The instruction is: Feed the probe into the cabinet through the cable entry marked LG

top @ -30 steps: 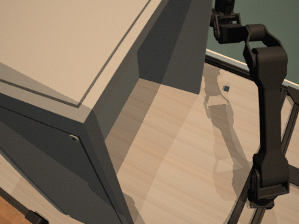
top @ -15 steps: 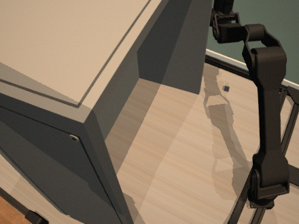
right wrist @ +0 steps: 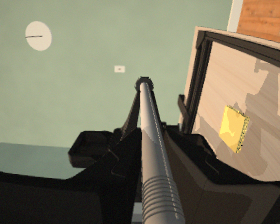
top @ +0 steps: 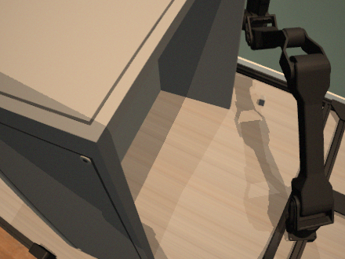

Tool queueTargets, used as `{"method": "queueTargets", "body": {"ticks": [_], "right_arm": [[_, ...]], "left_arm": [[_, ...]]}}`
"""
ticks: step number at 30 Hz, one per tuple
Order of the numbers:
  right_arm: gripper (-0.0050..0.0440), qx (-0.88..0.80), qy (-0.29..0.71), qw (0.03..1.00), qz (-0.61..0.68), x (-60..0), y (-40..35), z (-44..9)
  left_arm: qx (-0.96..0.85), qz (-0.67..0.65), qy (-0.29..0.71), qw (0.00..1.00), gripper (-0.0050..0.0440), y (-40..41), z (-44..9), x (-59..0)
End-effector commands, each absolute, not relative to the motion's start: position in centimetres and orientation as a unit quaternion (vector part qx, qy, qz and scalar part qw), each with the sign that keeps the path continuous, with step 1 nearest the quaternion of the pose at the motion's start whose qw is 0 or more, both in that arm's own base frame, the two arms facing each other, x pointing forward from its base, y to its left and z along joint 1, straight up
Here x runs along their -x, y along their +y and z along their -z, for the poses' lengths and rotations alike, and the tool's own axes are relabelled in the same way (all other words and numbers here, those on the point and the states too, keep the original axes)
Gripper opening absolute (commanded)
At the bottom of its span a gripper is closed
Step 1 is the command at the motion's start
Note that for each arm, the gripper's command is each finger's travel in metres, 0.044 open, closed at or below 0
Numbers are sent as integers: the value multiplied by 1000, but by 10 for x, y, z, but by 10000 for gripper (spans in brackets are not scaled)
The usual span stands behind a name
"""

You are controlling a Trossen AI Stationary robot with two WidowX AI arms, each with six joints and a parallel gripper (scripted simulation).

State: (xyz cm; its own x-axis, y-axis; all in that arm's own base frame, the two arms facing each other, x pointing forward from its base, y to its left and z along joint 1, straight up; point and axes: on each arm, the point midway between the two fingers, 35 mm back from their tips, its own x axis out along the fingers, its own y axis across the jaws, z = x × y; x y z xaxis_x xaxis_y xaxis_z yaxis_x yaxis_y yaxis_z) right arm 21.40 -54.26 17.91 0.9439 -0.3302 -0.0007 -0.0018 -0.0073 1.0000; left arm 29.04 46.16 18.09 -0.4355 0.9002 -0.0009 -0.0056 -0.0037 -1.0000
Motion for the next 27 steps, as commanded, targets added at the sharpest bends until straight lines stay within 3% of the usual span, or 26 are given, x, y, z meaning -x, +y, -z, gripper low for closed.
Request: {"method": "queueTargets", "body": {"ticks": [1,5,6,14,16,25,27], "right_arm": [[48,-697,-119,697,119,-214,-543,-180],[21,-697,-119,697,119,-214,-543,-180],[0,-697,-119,697,119,-214,-543,-180],[0,-697,-119,697,119,-214,-543,-180],[0,-697,-119,697,119,-214,-543,-180],[0,-697,-119,697,119,-214,-543,-180],[0,-697,-119,697,119,-214,-543,-180]], "left_arm": [[375,-600,-600,374,0,461,-181,-290],[375,-600,-600,374,0,461,-181,-290],[375,-600,-600,374,24,461,-181,-290],[375,-600,-600,374,216,461,-181,-290],[375,-600,-600,374,216,461,-181,-290],[375,-600,-600,374,432,461,-181,-290],[375,-600,-600,374,440,461,-181,-290]]}}
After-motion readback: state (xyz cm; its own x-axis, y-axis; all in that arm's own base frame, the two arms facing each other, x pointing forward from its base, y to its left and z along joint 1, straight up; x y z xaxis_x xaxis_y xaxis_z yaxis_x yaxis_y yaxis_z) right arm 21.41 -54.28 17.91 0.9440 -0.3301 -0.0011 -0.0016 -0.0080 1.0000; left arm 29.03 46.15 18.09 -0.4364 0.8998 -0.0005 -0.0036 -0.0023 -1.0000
